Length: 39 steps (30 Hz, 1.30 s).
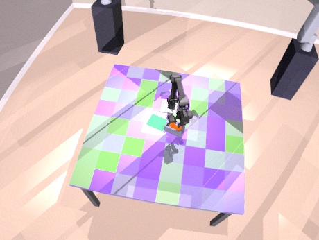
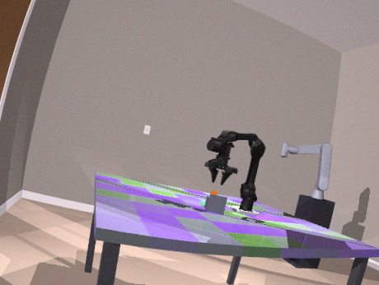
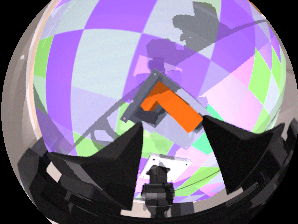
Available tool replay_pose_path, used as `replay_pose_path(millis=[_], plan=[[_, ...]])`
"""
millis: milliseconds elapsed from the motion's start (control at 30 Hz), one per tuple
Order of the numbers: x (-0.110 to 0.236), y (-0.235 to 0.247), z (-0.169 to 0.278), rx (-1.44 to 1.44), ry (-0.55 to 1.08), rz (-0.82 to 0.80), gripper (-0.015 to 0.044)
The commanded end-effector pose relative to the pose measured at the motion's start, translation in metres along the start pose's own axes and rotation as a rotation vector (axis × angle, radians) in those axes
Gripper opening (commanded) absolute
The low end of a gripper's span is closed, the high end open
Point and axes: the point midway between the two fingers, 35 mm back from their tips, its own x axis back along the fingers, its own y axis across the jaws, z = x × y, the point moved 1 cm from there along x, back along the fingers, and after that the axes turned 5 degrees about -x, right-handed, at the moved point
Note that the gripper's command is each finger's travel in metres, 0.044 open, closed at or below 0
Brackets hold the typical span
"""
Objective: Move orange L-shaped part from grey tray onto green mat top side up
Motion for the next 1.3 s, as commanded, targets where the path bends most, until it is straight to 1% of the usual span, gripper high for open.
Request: replay_pose_path(millis=[0, 67, 133, 667, 933, 1267], plan=[[0.001, -0.030, 0.025, 0.711, 0.013, -0.002, 0.0280], [0.001, -0.034, 0.028, 0.803, 0.014, -0.002, 0.0280], [0.001, -0.035, 0.029, 0.836, 0.015, -0.003, 0.0280], [0.000, -0.035, 0.029, 0.836, 0.015, -0.003, 0.0280], [-0.029, -0.035, 0.029, 0.836, 0.015, -0.003, 0.0280], [-0.039, -0.035, 0.029, 0.836, 0.014, -0.003, 0.0280]])
